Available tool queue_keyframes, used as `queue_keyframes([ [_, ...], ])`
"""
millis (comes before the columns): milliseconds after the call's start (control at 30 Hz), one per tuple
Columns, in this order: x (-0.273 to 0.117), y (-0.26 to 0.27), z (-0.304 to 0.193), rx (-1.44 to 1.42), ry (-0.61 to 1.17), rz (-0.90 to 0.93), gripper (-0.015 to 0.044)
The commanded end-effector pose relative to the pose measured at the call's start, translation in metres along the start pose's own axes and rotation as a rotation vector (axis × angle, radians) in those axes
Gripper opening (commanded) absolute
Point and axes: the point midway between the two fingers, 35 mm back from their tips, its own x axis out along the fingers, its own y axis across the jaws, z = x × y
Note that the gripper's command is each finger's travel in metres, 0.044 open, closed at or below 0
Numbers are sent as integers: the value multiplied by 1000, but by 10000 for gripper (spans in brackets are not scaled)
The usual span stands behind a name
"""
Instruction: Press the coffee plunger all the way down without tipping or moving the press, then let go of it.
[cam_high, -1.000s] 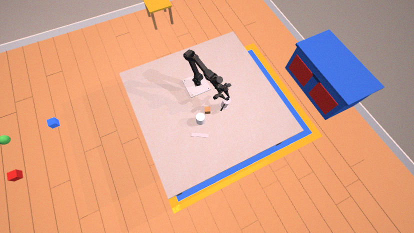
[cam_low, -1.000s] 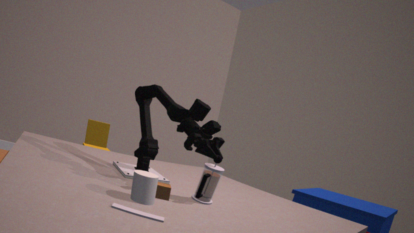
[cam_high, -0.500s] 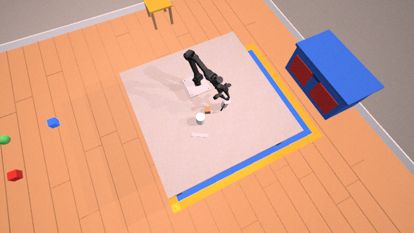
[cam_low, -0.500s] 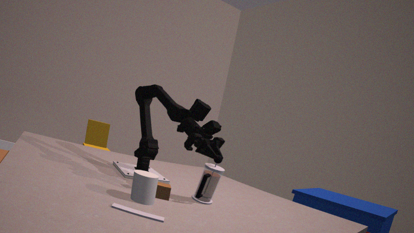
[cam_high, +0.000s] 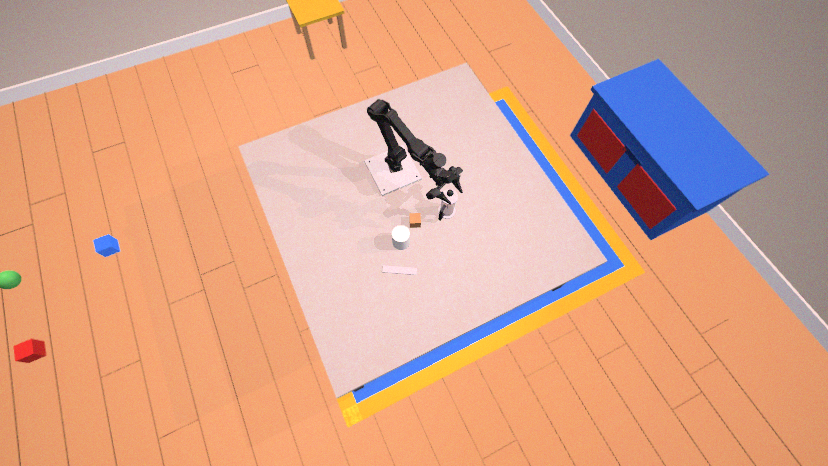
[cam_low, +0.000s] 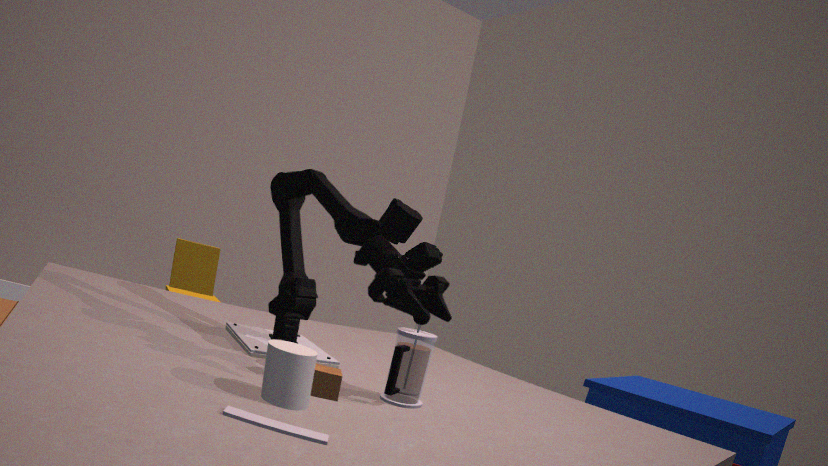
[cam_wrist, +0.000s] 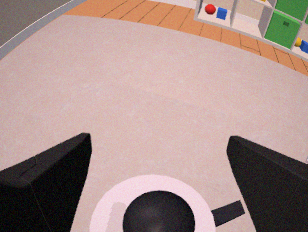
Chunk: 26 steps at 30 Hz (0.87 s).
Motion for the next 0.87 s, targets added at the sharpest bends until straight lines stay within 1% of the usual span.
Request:
queue_keyframes([
  [0, 0, 0, 0, 0, 1, 0, 440],
  [167, -9, 1, 10, -1, 4, 0, 440],
  [400, -65, 3, 54, -7, 21, 3, 440],
  [833, -64, 3, 51, -7, 22, 3, 440],
])
